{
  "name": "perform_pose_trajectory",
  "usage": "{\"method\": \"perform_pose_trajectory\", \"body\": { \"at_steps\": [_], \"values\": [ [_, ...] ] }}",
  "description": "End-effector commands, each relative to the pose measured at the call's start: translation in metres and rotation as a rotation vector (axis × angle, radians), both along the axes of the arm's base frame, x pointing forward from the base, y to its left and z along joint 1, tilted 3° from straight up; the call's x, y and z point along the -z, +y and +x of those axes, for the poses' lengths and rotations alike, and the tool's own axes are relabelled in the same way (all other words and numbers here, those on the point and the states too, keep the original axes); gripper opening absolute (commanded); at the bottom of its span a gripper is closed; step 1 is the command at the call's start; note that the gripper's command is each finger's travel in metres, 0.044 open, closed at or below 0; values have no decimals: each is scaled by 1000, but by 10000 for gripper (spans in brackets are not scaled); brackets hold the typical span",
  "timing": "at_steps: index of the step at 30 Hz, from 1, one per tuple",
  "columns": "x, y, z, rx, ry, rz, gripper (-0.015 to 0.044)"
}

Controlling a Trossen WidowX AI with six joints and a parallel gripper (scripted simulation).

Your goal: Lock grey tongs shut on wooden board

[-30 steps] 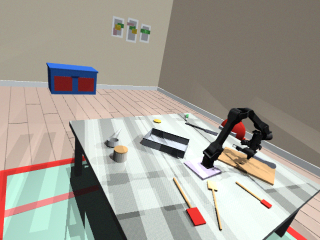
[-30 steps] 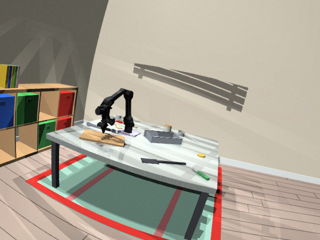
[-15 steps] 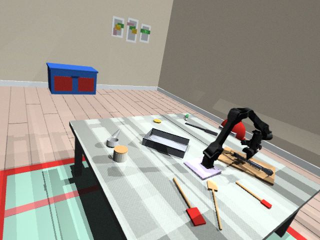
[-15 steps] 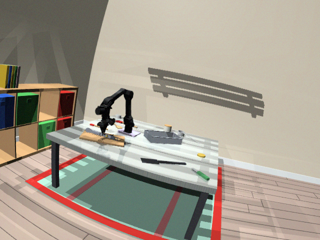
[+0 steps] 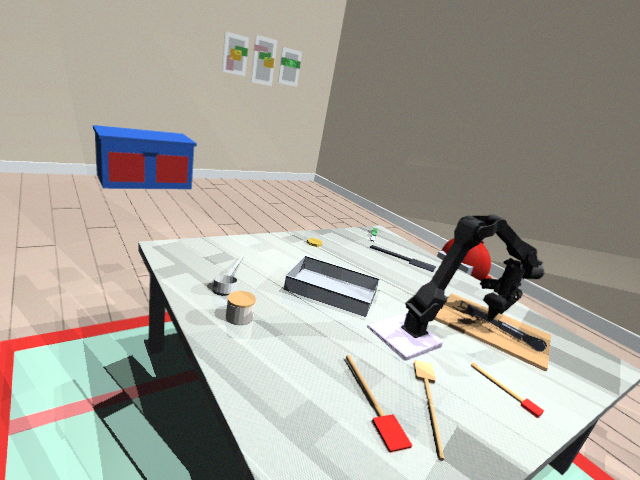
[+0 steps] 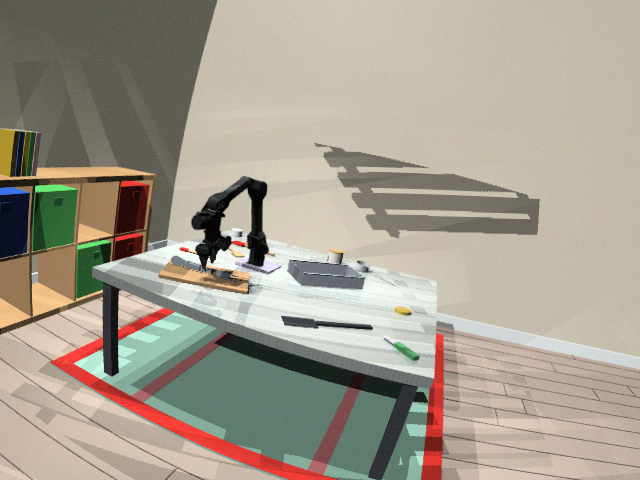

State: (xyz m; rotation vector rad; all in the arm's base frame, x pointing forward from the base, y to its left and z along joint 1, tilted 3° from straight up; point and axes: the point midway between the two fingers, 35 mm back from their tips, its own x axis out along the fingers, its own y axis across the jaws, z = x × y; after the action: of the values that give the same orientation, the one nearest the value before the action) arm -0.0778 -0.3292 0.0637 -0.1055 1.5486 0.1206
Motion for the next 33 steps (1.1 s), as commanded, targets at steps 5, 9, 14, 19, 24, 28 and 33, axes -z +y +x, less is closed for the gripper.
{"method": "perform_pose_trajectory", "body": {
  "at_steps": [5, 9, 14, 19, 24, 28, 33],
  "values": [
    [-64, 16, 79, -1, -11, -17, 440],
    [-102, 44, 121, -7, -16, -11, 440],
    [-113, 55, 132, -8, -16, -8, 440],
    [-117, 54, 132, -8, -16, -10, 440],
    [-145, 52, 128, -4, -18, -21, 440],
    [-150, 52, 127, -3, -18, -23, 440],
    [-150, 52, 127, -3, -18, -23, 440]
  ]
}}
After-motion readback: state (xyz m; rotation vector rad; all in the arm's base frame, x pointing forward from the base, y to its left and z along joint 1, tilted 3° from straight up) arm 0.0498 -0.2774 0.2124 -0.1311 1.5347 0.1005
